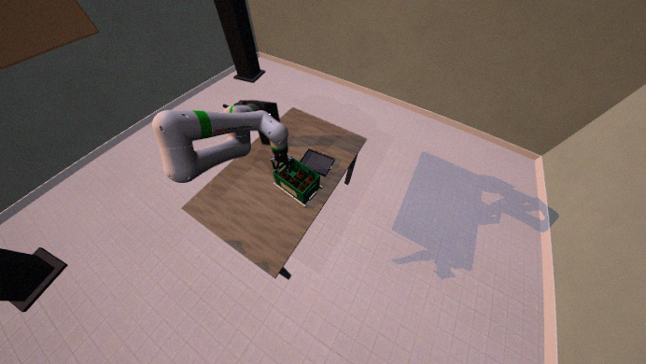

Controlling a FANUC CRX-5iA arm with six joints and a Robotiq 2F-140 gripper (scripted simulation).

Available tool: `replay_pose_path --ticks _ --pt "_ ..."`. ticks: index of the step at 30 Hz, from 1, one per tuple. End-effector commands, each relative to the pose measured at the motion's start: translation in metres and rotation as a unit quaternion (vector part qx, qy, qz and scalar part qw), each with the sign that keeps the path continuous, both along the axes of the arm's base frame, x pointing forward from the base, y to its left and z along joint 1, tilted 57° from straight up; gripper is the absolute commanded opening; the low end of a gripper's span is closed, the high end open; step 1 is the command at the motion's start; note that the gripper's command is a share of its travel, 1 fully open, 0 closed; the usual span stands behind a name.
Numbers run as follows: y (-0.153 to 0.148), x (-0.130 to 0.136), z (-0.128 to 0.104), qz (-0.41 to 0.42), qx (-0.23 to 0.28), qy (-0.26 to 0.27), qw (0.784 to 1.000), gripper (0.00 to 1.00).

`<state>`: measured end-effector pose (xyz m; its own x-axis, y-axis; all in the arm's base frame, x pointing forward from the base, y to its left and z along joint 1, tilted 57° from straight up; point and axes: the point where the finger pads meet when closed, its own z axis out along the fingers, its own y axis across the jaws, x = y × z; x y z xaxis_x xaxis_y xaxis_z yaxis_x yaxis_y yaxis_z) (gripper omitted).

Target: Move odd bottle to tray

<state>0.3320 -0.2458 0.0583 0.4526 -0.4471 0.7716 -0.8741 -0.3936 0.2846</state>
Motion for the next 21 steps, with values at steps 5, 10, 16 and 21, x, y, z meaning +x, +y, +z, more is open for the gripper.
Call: replay_pose_path --ticks 5,10,16,21 --pt "-0.0042 0.0009 -0.0031 0.029 -0.006 -0.022 0.999 0.44" --pt "-0.0062 0.0016 -0.0045 0.029 -0.006 -0.022 0.999 0.44" --pt "-0.0071 0.0018 -0.0051 0.029 -0.006 -0.022 0.999 0.44" --pt "-0.0072 0.0018 -0.0052 0.029 -0.006 -0.022 0.999 0.44"
